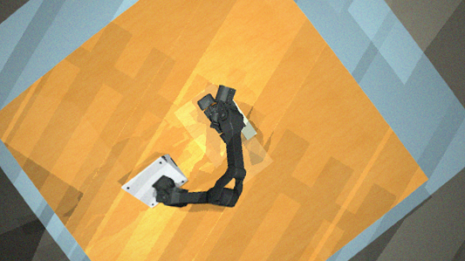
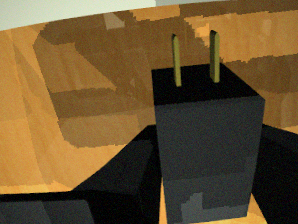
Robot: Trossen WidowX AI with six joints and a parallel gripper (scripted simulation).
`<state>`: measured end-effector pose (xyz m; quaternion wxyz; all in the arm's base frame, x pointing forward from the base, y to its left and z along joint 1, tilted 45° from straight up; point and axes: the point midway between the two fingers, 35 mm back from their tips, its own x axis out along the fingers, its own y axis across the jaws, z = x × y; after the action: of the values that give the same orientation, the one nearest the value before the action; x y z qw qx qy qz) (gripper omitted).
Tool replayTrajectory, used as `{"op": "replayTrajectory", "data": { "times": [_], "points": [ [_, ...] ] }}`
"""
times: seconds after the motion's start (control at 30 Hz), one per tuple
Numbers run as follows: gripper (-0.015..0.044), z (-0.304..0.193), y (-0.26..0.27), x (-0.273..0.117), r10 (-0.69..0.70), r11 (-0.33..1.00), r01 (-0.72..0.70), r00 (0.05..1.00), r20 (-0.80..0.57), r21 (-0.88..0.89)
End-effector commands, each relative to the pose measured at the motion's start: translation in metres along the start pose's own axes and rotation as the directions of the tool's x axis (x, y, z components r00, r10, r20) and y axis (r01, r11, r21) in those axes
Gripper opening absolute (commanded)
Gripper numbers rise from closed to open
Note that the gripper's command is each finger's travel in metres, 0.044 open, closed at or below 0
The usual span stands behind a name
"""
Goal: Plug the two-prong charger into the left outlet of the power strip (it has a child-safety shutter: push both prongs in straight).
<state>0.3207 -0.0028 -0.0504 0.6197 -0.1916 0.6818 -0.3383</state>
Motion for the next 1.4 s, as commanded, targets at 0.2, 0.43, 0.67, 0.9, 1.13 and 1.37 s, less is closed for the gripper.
{"op": "replayTrajectory", "data": {
  "times": [0.2,0.43,0.67,0.9,1.13,1.37],
  "points": [
    [0.0,0.0019,-0.0005,-0.0009,-0.002,1.0,0.002,1.0,0.008,-0.003],
    [0.0,0.0019,-0.0005,-0.0009,-0.002,1.0,0.002,1.0,0.008,-0.003],
    [0.0,0.0005,-0.0001,-0.0002,0.0,1.0,0.0,1.0,0.001,-0.001],
    [0.0,0.0025,-0.0003,-0.001,-0.002,1.0,0.002,1.0,0.007,-0.003],
    [0.0,0.0034,-0.0003,-0.0014,-0.002,1.0,0.002,1.0,0.008,-0.003],
    [0.0,0.0042,-0.0004,-0.0015,-0.002,1.0,0.002,1.0,0.008,-0.003]
  ]
}}
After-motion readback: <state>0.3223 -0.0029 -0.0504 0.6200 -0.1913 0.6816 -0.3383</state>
